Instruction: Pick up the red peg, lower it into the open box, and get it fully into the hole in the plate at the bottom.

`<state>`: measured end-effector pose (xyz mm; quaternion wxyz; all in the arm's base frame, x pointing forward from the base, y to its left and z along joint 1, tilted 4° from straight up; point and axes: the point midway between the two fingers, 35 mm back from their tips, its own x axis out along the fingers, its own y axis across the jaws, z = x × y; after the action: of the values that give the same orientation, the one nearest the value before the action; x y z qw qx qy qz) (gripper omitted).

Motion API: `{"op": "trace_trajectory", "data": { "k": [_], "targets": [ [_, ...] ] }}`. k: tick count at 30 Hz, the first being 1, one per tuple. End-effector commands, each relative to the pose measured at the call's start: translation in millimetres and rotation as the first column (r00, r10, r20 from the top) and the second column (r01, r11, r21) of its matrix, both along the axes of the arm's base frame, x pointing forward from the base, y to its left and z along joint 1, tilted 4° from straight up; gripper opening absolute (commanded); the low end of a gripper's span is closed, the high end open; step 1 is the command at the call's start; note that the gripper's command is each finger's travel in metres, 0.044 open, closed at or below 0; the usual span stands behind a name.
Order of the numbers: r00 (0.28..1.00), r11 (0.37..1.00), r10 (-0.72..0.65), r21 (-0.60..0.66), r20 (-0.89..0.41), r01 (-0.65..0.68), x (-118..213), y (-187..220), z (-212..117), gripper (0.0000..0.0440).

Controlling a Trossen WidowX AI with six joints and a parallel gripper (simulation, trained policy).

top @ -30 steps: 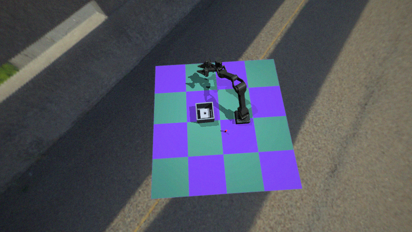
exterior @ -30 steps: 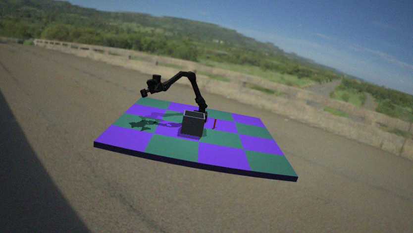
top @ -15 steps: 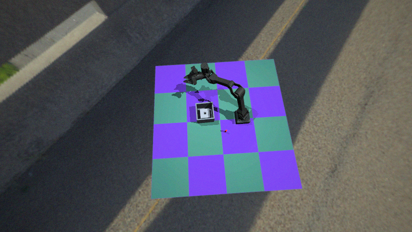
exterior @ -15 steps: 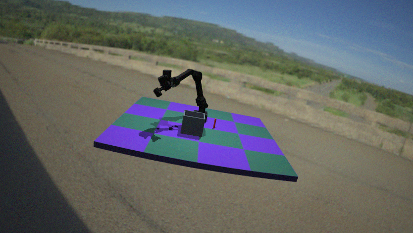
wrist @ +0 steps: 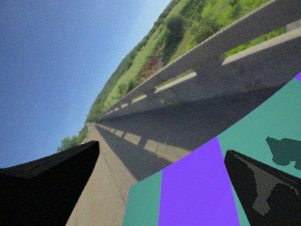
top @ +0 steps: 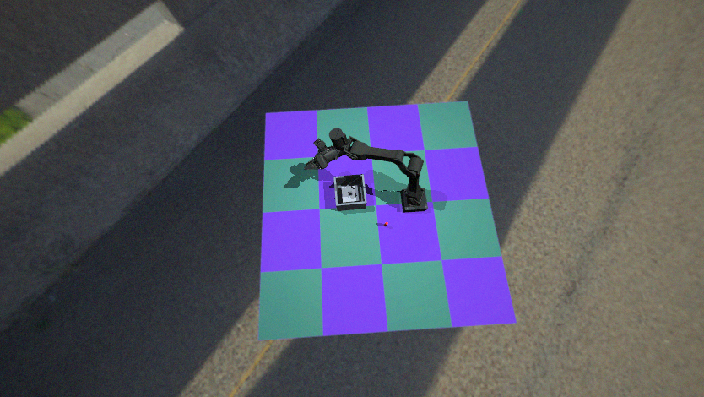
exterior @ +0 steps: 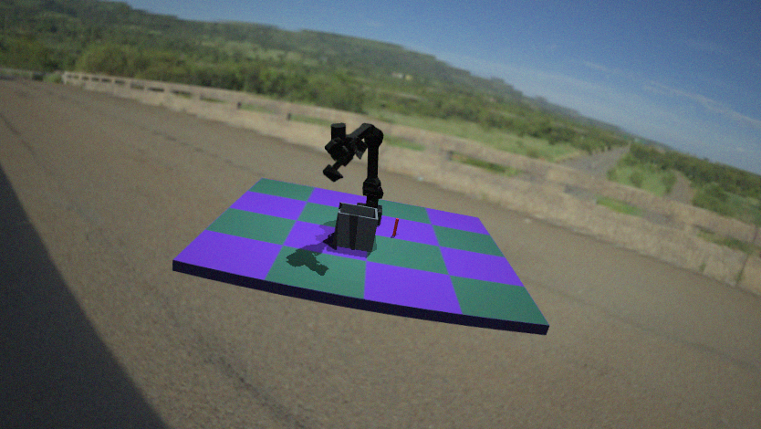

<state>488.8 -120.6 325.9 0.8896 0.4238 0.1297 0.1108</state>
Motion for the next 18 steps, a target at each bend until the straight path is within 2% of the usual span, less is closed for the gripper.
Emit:
{"op": "trace_trajectory", "data": {
  "k": [1, 10, 18],
  "targets": [
    [0.995, 0.996, 0.031, 0.082, -0.096, -0.023, -4, 38, -11, 0.0440],
    [0.933, 0.969, 0.126, 0.242, -0.337, -0.043, -27, 113, -45, 0.0436],
    [0.812, 0.941, 0.213, 0.338, -0.544, -0.021, -65, 175, -77, 0.0433]
  ]
}}
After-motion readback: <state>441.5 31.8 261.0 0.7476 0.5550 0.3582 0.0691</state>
